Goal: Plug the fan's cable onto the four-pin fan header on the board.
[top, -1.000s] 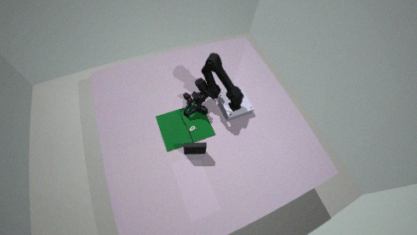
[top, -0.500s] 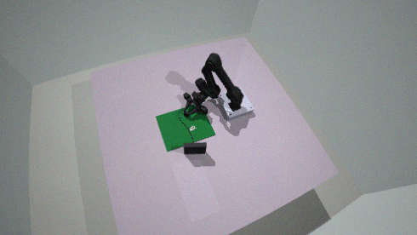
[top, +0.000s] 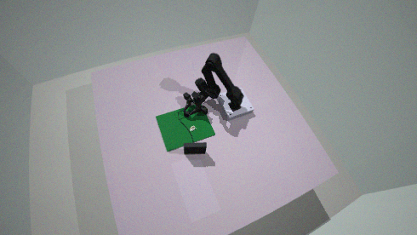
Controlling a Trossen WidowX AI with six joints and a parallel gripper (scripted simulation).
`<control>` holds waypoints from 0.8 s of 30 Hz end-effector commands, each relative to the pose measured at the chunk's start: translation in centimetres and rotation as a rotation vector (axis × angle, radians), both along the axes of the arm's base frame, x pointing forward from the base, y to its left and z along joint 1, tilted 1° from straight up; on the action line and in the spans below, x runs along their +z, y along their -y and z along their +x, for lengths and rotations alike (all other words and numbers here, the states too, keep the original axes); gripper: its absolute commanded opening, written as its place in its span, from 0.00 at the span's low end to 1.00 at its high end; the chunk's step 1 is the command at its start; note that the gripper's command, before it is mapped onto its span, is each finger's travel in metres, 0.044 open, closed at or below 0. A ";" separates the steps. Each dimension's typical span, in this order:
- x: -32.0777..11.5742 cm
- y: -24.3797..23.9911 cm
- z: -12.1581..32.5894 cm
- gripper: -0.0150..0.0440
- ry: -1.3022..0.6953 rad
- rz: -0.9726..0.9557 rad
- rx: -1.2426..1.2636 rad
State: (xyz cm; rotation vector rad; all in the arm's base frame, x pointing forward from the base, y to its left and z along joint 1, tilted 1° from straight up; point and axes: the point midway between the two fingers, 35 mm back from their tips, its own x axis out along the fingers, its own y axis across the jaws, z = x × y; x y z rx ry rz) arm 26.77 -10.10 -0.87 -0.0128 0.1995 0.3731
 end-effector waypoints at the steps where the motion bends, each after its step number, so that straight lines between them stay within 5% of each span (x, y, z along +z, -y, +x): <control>1: 0.0 0.0 0.0 0.60 0.000 0.000 0.000; 24: -2.0 2.2 -2.1 0.60 -0.078 -0.041 0.011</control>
